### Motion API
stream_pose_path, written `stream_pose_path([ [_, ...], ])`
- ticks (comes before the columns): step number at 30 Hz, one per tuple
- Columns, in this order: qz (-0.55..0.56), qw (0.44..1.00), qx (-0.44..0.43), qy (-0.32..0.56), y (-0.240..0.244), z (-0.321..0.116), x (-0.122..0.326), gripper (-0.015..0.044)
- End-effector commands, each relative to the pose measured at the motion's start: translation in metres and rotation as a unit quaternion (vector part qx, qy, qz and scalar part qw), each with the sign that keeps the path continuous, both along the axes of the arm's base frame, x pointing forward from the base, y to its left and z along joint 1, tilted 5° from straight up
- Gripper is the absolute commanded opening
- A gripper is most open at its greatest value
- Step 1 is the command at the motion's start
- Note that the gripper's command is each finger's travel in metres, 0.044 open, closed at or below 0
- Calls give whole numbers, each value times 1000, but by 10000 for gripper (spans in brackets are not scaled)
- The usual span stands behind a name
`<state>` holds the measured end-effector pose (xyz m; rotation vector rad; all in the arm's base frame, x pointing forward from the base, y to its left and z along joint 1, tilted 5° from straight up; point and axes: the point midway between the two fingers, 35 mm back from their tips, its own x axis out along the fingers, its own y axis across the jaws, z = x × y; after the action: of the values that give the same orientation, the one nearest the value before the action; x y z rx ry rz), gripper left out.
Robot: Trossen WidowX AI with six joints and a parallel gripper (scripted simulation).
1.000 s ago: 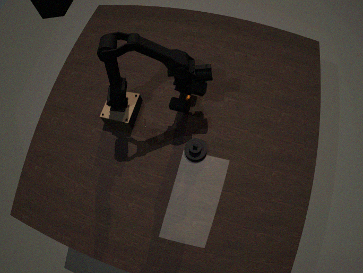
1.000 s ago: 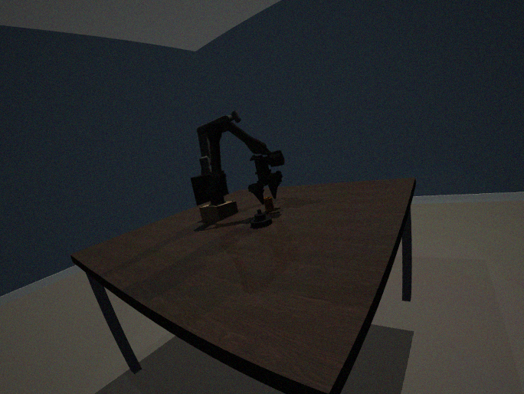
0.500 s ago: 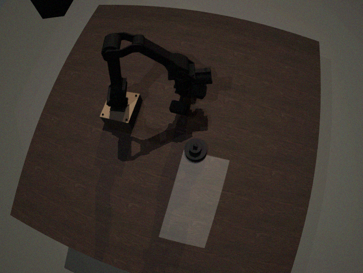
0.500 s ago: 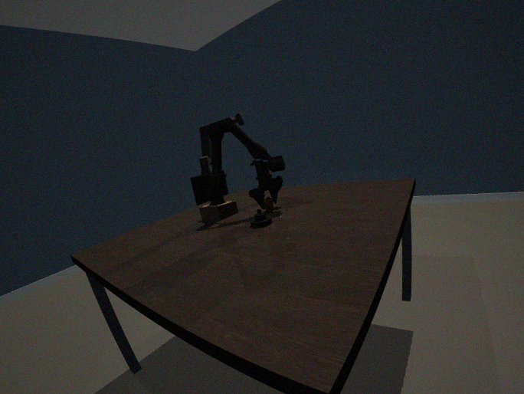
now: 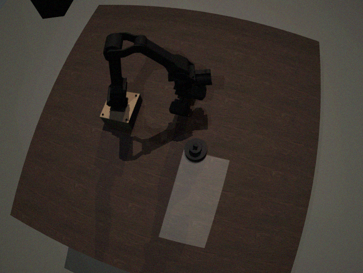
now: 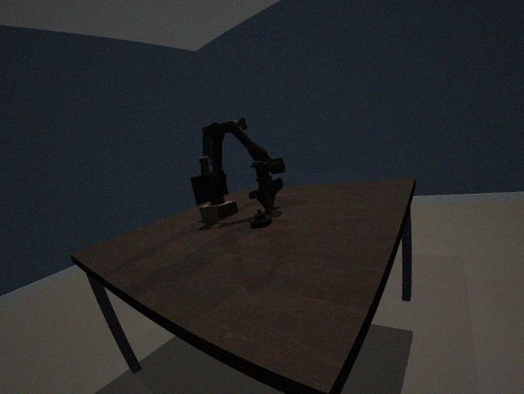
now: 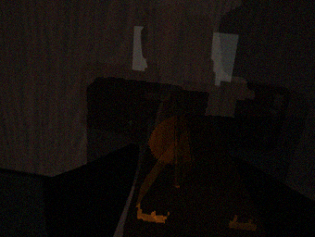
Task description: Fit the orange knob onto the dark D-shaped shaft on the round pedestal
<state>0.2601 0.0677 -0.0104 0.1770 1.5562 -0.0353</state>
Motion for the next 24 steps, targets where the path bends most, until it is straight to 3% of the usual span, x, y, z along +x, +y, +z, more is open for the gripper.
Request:
stream_pose_path([
  [1, -2, 1000, -2, 0, -1, -1, 0, 157],
  [5, -2, 1000, -2, 0, -1, -1, 0, 131],
  [10, -2, 1000, -2, -1, -1, 15, 4, 0],
  [24, -2, 1000, -3, -1, -9, 108, 6, 0],
])
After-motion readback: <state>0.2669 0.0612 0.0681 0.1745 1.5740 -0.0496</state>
